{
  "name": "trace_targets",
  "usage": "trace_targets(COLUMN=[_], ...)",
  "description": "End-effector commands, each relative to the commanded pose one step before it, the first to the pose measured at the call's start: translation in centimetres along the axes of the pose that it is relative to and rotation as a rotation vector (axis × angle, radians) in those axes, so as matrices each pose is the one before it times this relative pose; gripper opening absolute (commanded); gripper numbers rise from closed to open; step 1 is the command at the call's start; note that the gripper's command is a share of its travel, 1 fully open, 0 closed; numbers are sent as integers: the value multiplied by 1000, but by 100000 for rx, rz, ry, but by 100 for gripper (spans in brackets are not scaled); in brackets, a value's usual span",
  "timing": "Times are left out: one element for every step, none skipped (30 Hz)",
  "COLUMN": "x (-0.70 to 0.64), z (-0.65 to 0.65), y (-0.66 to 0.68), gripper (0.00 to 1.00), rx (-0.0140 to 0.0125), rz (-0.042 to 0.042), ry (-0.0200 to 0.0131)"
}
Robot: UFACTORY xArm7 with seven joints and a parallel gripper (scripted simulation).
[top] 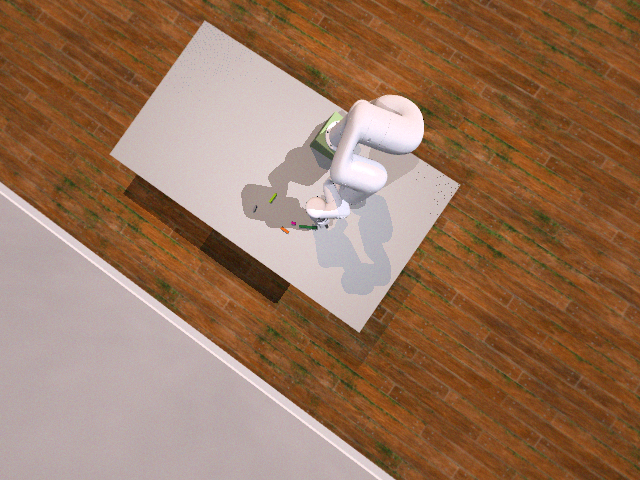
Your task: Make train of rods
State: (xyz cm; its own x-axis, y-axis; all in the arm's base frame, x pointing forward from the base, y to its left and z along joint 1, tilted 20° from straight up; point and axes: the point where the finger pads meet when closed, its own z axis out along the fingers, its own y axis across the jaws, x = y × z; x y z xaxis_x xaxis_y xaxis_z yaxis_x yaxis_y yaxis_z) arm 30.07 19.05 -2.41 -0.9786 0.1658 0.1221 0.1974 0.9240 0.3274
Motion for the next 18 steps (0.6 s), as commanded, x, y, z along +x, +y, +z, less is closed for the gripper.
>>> trace_targets(x=[-139, 0, 2, -2, 2, -1, 0, 0, 0, 0, 0, 0, 0, 0, 0, 0, 0, 0], z=[-176, -136, -186, -240, -292, -343, -389, -430, -466, -495, -517, -533, -541, -541, -533, -518, 0, 0], y=[44, 0, -1, 1, -1, 1, 0, 0, 0, 0, 0, 0, 0, 0, 0, 0, 0, 0], gripper=[24, 24, 24, 24, 24, 24, 24, 24, 24, 24, 24, 24, 24, 24, 24, 24, 24, 24], rx=[-120, 0, 3, -3, 3, -3, -1, 0, 0, 0, -1, -1, -1, 0, 0, 0, 0, 0], rz=[36, 0, 2, -2, 2, -2, 0, 0, 0, 0, 0, 0, 0, 0, 0, 0, 0, 0], ry=[-329, 0, 1, -1, 1, -1, 0, 0, 0, 0, 0, 0, 0, 0, 0, 0, 0, 0])
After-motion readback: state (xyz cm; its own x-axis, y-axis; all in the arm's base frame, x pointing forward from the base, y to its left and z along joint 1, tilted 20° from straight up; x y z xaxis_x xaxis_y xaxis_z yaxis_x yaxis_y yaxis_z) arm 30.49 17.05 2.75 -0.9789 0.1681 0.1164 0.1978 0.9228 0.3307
